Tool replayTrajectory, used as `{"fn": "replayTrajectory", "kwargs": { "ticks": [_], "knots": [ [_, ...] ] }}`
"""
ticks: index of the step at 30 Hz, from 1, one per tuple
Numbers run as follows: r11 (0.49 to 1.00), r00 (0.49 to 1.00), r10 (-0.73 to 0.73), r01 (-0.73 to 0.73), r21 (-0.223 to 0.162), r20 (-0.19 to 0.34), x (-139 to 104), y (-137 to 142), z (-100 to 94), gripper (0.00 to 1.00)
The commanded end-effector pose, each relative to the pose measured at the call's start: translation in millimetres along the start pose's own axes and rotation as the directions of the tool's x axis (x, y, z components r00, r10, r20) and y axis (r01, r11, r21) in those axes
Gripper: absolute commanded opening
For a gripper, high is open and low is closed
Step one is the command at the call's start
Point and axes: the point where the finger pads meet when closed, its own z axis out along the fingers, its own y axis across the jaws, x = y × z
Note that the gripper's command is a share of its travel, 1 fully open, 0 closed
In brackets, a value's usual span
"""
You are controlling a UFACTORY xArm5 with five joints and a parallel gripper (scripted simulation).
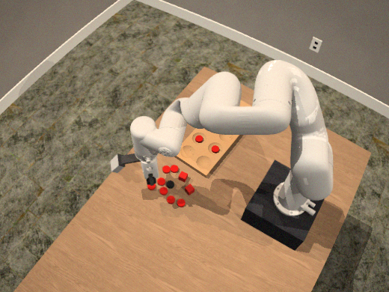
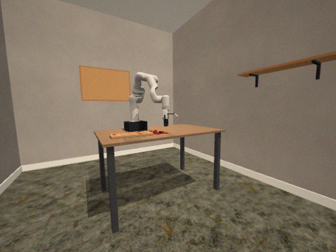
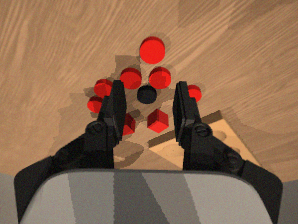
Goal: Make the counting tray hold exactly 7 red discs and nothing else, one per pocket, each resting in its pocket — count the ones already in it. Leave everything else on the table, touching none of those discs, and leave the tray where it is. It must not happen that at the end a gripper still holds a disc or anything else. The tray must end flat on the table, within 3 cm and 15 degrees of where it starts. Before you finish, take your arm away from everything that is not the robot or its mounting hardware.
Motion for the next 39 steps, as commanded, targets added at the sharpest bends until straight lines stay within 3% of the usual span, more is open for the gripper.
{"fn": "replayTrajectory", "kwargs": {
  "ticks": [1, 7, 23, 24, 39],
  "knots": [
    [1.0, 1.0, -0.001, 0.001, 0.0, 0.0, 2, 1, 40.6, 0.47],
    [1.0, 1.0, -0.001, 0.001, 0.0, 0.0, 2, 1, 69.2, 0.47],
    [1.0, 1.0, -0.001, 0.001, 0.0, 0.0, 1, 1, 69.8, 0.47],
    [1.0, 1.0, -0.001, 0.001, 0.0, 0.0, 1, 1, 69.8, 0.0],
    [1.0, 1.0, -0.001, 0.001, 0.0, 0.0, 1, 1, 69.8, 0.0]
  ]
}}
